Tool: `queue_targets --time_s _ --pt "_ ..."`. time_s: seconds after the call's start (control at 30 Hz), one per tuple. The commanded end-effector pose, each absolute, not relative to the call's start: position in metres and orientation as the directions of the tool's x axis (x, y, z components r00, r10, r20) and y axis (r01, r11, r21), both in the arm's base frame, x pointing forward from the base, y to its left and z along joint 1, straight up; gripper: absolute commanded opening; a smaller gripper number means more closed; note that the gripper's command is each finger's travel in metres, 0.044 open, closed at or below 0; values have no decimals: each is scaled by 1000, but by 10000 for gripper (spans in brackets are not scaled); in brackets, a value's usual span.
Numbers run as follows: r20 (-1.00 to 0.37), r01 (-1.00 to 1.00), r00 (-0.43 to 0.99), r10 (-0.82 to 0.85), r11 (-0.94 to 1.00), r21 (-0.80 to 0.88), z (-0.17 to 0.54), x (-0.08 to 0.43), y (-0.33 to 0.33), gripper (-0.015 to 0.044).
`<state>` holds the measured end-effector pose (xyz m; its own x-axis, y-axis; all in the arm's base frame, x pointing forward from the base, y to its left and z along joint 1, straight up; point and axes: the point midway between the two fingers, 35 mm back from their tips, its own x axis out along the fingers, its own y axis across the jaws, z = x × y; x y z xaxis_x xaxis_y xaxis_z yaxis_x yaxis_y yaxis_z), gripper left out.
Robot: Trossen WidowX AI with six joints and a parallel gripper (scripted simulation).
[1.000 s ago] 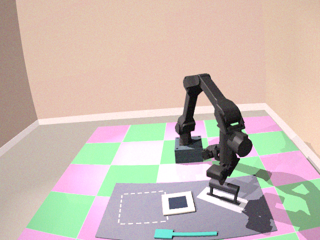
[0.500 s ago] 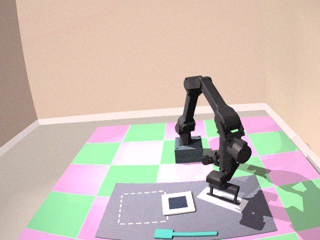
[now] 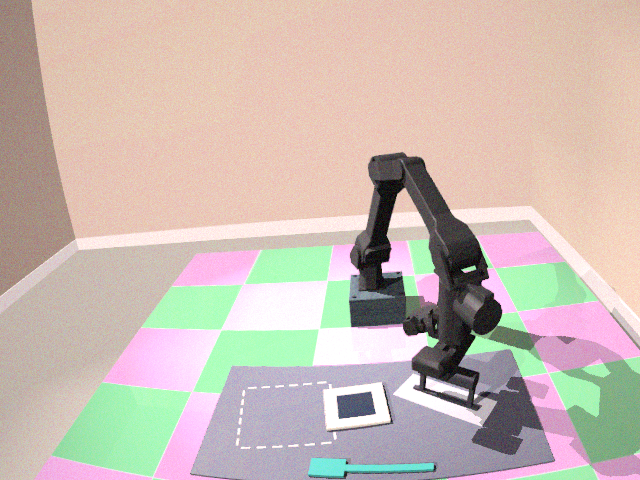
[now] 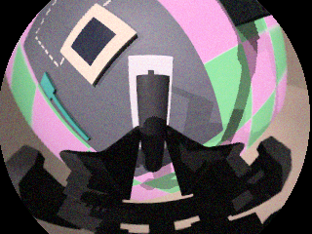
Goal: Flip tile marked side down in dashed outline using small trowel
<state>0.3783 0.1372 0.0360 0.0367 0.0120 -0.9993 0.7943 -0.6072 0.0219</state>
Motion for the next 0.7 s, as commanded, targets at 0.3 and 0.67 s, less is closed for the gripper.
queue_targets --time_s 0.3,0.67 --pt "-999 792 36 11 -610 22 35 378 137 130" --pt "-999 834 36 11 -551 24 35 378 137 130"
